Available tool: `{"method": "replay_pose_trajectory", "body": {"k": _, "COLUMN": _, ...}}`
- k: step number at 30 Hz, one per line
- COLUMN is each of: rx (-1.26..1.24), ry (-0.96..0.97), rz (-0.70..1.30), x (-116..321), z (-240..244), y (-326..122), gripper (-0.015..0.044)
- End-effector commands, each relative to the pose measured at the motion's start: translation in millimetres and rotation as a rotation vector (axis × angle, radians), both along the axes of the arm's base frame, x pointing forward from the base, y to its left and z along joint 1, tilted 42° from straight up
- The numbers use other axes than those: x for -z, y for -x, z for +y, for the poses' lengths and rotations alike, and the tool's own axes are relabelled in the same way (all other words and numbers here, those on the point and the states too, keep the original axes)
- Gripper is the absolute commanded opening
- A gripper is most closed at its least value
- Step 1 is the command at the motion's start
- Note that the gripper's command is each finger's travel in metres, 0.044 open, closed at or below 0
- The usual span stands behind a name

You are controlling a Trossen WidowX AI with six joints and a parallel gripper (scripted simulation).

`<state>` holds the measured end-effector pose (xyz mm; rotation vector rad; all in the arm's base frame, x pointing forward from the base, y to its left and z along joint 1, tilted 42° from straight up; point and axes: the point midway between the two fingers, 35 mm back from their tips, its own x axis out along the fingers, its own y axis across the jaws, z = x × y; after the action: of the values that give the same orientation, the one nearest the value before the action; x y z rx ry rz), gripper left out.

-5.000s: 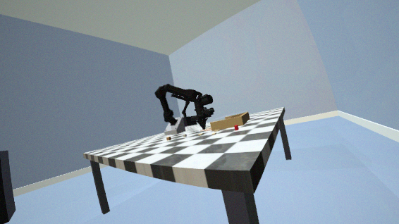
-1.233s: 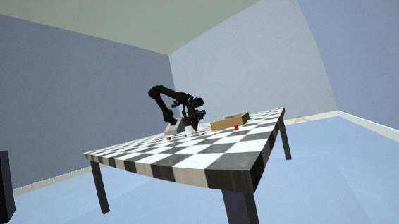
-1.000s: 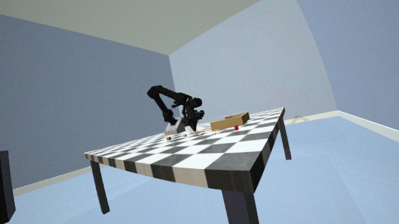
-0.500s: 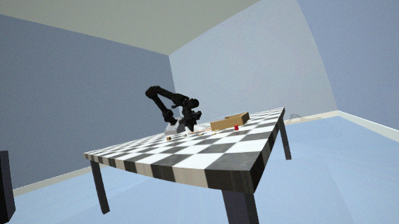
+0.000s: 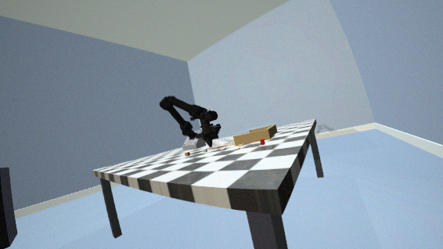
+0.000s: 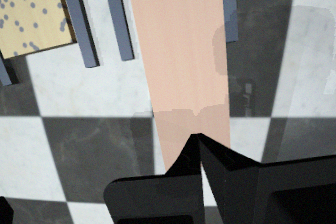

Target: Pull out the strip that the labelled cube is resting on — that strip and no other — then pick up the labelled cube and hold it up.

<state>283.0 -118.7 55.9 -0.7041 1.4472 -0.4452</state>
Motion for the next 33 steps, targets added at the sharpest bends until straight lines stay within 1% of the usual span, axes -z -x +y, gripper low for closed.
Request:
{"method": "replay_pose_trajectory", "body": {"k": 1, "rx": 0.013, "ry": -0.001, "rz": 0.025, "x": 4.9, "z": -5.0, "y": 13.5, "gripper": 0.0000}}
{"method": "replay_pose_trajectory", "body": {"k": 33, "rx": 0.013, "ry": 0.000, "rz": 0.028, "x": 2.3, "z": -13.2, "y": 60.7, "gripper": 0.0000}}
